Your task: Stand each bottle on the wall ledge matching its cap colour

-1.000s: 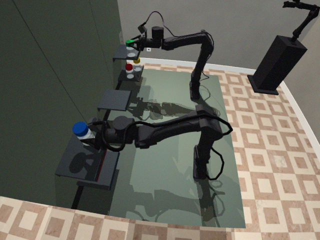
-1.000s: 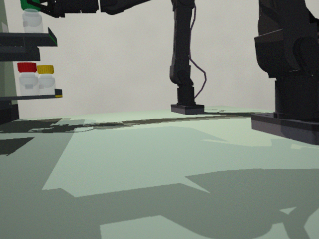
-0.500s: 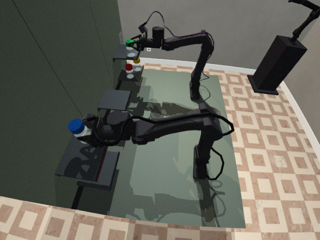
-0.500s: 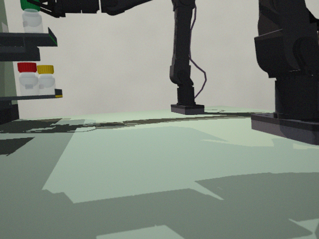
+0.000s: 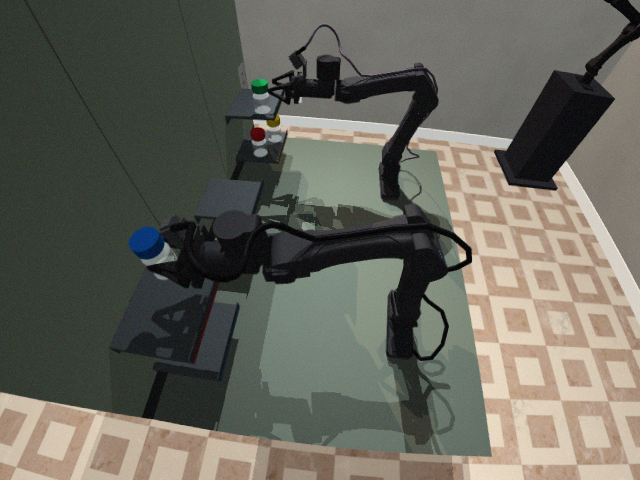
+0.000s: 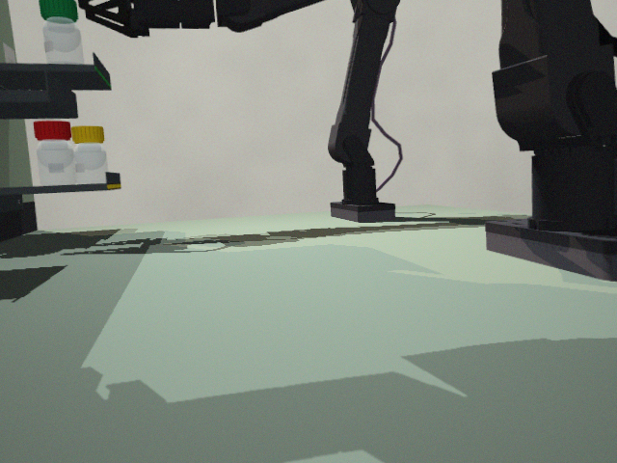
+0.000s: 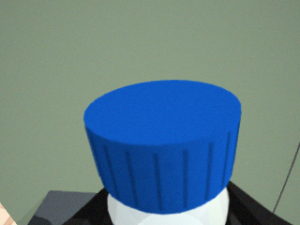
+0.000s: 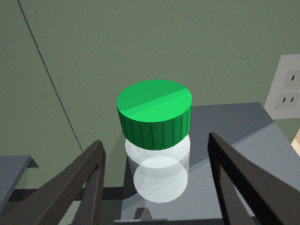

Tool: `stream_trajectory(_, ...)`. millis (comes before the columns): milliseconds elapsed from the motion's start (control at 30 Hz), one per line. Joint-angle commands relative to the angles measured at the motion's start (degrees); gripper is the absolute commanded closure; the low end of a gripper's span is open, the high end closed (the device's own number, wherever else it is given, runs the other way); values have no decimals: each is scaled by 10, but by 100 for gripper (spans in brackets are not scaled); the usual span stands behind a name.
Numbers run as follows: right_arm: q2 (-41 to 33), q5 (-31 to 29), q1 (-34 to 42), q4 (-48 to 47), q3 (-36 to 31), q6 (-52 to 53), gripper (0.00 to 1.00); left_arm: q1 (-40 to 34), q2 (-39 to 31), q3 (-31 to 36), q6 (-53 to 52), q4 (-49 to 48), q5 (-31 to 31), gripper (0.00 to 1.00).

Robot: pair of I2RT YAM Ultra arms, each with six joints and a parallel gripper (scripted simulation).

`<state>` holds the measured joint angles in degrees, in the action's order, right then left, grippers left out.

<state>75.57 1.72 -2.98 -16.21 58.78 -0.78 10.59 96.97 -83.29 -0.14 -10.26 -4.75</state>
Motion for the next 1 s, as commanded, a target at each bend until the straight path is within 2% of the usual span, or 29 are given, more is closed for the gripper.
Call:
stream_trajectory(0, -74, 8, -9, 24, -45, 2, 30, 3, -27, -18, 1, -28, -1, 48)
stream_trajectory(133, -156, 11, -12, 58, -92, 2, 30, 5, -40, -15, 1, -36, 3, 48)
stream_trajectory(200, -174, 7, -8, 67, -90, 2, 30, 6, -51, -11, 1, -44, 7, 48)
stream_trajectory(367, -169, 6, -7, 62, -85, 1, 30, 7, -65, 7, 1, -39, 1, 48)
stream_trajectory(867, -167, 6, -6, 61, -82, 1, 30, 18, -208, 140, 0, -32, -15, 48)
stream_trajectory(967, -167, 6, -6, 61, -82, 0, 30, 19, -221, 150, 0, -30, -17, 48)
